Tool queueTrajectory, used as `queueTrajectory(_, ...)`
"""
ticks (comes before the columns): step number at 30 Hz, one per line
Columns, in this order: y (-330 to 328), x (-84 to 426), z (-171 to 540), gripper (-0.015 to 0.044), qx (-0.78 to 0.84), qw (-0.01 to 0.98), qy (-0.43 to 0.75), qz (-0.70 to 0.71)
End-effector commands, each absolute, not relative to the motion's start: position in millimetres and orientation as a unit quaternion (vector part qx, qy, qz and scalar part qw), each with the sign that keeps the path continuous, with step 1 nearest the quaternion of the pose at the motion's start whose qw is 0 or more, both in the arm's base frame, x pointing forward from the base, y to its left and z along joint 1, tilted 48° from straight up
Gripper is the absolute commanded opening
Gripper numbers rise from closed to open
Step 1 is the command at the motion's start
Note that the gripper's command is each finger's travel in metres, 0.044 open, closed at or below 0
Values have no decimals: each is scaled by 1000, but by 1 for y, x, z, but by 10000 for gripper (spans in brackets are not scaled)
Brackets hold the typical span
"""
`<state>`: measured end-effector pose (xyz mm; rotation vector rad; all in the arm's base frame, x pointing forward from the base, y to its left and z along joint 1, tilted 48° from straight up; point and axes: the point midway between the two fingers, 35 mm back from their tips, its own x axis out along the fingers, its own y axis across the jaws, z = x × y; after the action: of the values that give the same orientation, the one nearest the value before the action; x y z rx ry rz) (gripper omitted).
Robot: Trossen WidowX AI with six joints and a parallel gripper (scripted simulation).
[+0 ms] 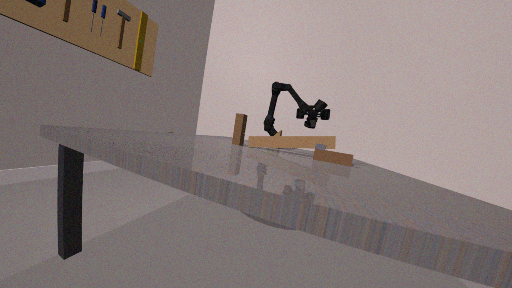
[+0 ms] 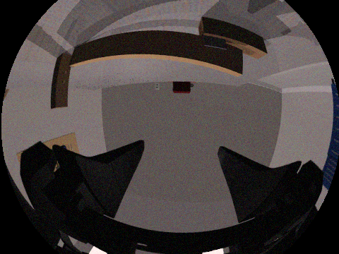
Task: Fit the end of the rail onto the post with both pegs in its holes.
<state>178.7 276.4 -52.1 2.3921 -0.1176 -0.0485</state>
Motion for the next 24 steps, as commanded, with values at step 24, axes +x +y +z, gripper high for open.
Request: queueTrajectory(24, 87, 300, 12, 440, 779, -209, -532, -257)
